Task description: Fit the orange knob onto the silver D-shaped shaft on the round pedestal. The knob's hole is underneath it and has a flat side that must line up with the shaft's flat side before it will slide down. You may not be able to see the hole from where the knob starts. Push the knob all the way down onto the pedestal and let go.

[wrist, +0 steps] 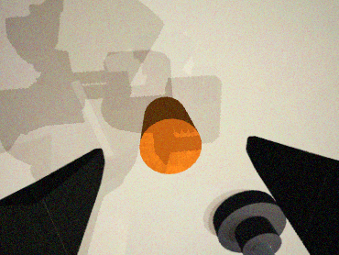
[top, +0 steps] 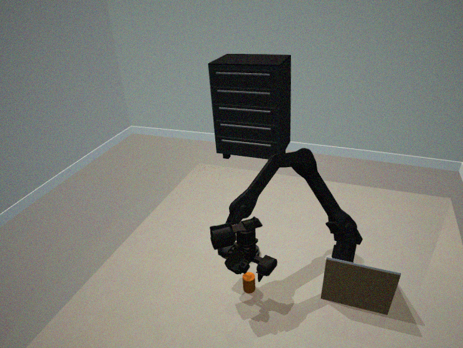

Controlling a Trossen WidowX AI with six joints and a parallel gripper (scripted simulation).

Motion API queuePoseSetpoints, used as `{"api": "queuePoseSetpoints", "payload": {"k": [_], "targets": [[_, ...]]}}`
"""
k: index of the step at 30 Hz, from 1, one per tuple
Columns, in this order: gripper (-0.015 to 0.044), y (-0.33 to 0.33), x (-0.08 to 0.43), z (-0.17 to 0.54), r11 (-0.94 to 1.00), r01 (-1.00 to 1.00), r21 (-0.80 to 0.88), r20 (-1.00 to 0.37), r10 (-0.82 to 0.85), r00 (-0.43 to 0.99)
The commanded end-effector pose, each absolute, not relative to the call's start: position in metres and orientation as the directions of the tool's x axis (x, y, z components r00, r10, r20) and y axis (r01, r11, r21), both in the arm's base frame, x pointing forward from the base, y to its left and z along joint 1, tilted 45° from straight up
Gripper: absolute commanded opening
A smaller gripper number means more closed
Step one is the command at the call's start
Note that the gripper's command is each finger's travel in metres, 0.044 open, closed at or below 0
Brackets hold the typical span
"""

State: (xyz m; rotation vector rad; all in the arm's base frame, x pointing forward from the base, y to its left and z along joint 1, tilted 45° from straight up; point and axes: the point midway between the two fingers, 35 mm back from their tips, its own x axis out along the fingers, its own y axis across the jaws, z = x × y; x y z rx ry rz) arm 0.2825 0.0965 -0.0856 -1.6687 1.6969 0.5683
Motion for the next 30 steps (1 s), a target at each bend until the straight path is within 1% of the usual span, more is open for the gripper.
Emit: {"api": "queuePoseSetpoints", "payload": {"k": [1,30], "targets": [[0.0440,0.089,0.281,-0.093,0.082,-0.986,-0.143,-0.718,-0.694,0.046],[0.0440,0.055,0.282,-0.125,0.082,-0.986,-0.144,-0.716,-0.697,0.046]]}}
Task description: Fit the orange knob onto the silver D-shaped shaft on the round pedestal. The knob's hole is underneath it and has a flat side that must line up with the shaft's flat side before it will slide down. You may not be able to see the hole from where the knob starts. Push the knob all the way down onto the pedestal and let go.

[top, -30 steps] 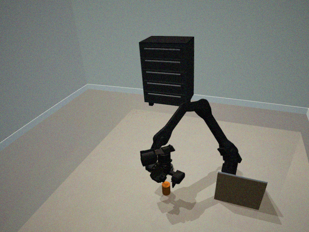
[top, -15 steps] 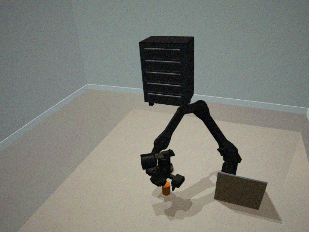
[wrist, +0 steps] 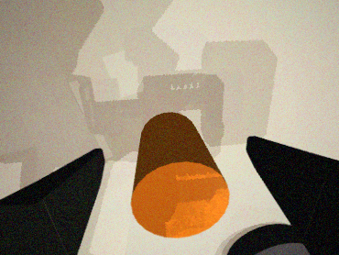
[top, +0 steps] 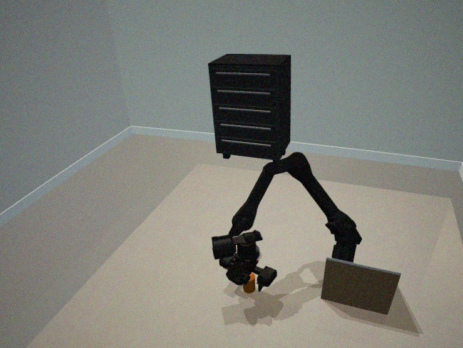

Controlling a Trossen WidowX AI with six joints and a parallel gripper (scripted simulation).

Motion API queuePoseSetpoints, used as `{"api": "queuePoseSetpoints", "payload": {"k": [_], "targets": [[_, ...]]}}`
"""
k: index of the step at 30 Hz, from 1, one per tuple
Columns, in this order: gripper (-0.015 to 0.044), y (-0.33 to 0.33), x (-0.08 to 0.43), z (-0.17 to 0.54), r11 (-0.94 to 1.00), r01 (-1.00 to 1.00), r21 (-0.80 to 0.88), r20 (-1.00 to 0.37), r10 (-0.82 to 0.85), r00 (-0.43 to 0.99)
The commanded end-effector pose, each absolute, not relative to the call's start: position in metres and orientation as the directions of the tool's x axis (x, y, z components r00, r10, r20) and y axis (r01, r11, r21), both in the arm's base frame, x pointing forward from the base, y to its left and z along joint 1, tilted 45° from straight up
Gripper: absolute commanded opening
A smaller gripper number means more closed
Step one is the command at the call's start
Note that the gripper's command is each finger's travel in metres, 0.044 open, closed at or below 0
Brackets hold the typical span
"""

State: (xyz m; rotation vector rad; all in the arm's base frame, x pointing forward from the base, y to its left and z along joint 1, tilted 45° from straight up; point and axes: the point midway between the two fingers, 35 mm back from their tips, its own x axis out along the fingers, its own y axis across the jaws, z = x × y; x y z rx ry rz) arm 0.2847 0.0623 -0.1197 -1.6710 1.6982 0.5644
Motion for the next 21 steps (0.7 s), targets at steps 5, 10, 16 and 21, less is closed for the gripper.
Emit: {"api": "queuePoseSetpoints", "payload": {"k": [5,10,16,21], "targets": [[0.0361,0.0547,0.2820,-0.1256,0.082,-0.986,-0.144,-0.716,-0.697,0.046],[0.0230,0.0547,0.2820,-0.1256,0.082,-0.986,-0.144,-0.716,-0.697,0.046],[0.0151,0.0547,0.2820,-0.1256,0.082,-0.986,-0.144,-0.716,-0.697,0.046],[0.0059,0.0554,0.2821,-0.1251,0.082,-0.986,-0.143,-0.716,-0.697,0.046]]}}
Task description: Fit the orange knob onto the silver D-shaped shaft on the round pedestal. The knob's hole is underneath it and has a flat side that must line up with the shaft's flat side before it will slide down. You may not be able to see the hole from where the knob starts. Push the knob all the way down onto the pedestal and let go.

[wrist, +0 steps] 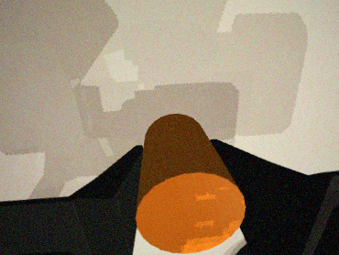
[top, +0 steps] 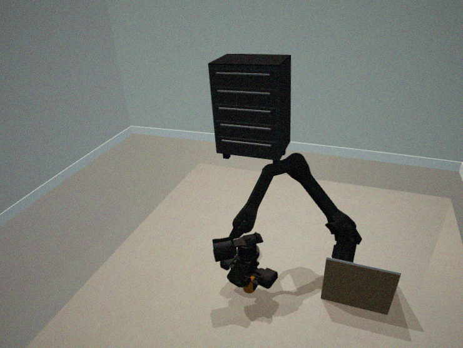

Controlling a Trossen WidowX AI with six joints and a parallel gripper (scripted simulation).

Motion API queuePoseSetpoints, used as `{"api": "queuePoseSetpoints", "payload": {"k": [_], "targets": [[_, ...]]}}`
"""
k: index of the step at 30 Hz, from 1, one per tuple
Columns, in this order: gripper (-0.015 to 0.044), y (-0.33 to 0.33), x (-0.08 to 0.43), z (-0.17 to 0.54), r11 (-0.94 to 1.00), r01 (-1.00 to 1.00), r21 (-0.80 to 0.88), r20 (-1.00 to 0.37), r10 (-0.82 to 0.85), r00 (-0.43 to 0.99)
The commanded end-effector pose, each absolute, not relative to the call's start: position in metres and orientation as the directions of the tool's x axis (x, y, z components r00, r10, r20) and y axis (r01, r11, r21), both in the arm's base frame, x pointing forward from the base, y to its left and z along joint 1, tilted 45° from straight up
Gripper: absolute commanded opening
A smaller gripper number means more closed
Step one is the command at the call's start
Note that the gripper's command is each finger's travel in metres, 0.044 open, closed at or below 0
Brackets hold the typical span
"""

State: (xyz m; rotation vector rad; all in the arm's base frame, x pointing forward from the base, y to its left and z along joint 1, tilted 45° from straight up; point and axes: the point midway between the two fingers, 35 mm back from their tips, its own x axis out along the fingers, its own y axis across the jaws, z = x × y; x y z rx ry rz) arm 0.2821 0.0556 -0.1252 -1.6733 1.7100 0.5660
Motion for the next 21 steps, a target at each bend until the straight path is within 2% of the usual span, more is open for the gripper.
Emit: {"api": "queuePoseSetpoints", "payload": {"k": [1,3,21], "targets": [[0.0033,0.056,0.282,-0.124,0.082,-0.986,-0.143,-0.716,-0.697,0.046],[0.0000,0.059,0.283,-0.122,0.081,-0.987,-0.141,-0.716,-0.697,0.045],[0.0000,0.098,0.286,-0.088,0.080,-0.987,-0.137,-0.719,-0.693,0.044]]}}
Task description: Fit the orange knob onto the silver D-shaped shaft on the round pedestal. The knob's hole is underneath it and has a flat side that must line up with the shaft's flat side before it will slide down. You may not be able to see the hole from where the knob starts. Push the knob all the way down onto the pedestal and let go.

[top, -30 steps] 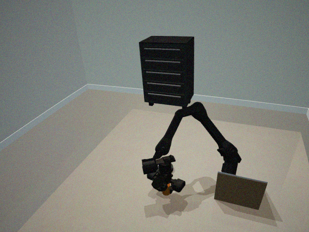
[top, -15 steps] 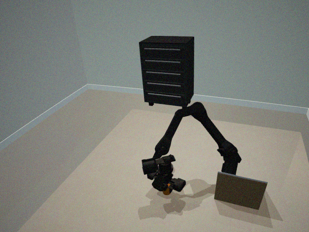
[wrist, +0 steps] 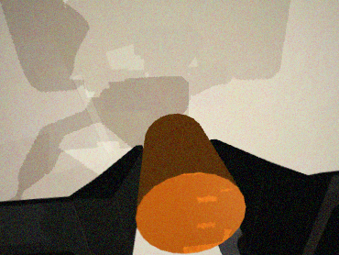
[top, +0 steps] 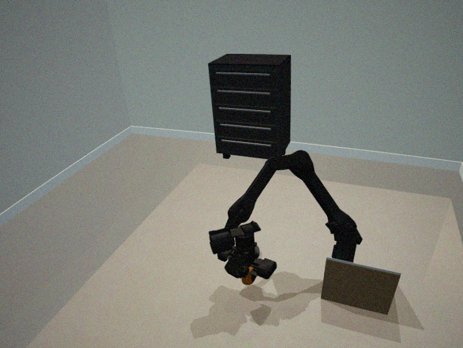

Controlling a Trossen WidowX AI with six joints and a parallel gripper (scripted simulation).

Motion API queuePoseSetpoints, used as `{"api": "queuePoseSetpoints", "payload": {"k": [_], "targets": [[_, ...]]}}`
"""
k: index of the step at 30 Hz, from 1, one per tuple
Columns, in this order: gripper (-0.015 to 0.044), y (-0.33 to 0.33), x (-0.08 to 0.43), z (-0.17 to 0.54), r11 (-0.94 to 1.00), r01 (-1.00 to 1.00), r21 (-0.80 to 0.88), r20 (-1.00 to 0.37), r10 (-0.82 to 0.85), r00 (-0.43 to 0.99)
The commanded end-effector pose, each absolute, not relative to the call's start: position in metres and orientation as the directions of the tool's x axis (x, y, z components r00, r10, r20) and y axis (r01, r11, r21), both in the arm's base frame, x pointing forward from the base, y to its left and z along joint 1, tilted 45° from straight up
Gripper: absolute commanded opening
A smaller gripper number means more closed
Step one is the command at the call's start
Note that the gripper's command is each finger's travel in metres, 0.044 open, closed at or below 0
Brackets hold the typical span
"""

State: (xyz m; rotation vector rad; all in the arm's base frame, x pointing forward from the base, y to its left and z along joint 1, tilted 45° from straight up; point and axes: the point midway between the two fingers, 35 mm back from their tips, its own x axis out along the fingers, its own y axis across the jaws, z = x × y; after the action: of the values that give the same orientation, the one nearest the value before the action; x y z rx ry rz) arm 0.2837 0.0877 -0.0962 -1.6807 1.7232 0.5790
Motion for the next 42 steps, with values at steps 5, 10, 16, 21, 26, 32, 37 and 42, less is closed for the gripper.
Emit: {"api": "queuePoseSetpoints", "payload": {"k": [5,10,16,21,26,32,37,42], "targets": [[0.0000,0.109,0.286,-0.077,0.080,-0.987,-0.138,-0.720,-0.692,0.044],[0.0000,0.120,0.286,-0.066,0.080,-0.987,-0.139,-0.721,-0.691,0.045],[0.0000,0.134,0.285,-0.053,0.079,-0.987,-0.139,-0.722,-0.690,0.047],[0.0000,0.145,0.283,-0.042,0.081,-0.987,-0.140,-0.722,-0.691,0.046],[0.0000,0.156,0.282,-0.030,0.083,-0.986,-0.141,-0.720,-0.692,0.045],[0.0000,0.154,0.284,-0.027,0.083,-0.987,-0.141,-0.722,-0.690,0.045],[0.0000,0.144,0.292,-0.022,0.084,-0.987,-0.139,-0.728,-0.684,0.044],[0.0000,0.133,0.300,-0.016,0.083,-0.987,-0.138,-0.731,-0.680,0.045]]}}
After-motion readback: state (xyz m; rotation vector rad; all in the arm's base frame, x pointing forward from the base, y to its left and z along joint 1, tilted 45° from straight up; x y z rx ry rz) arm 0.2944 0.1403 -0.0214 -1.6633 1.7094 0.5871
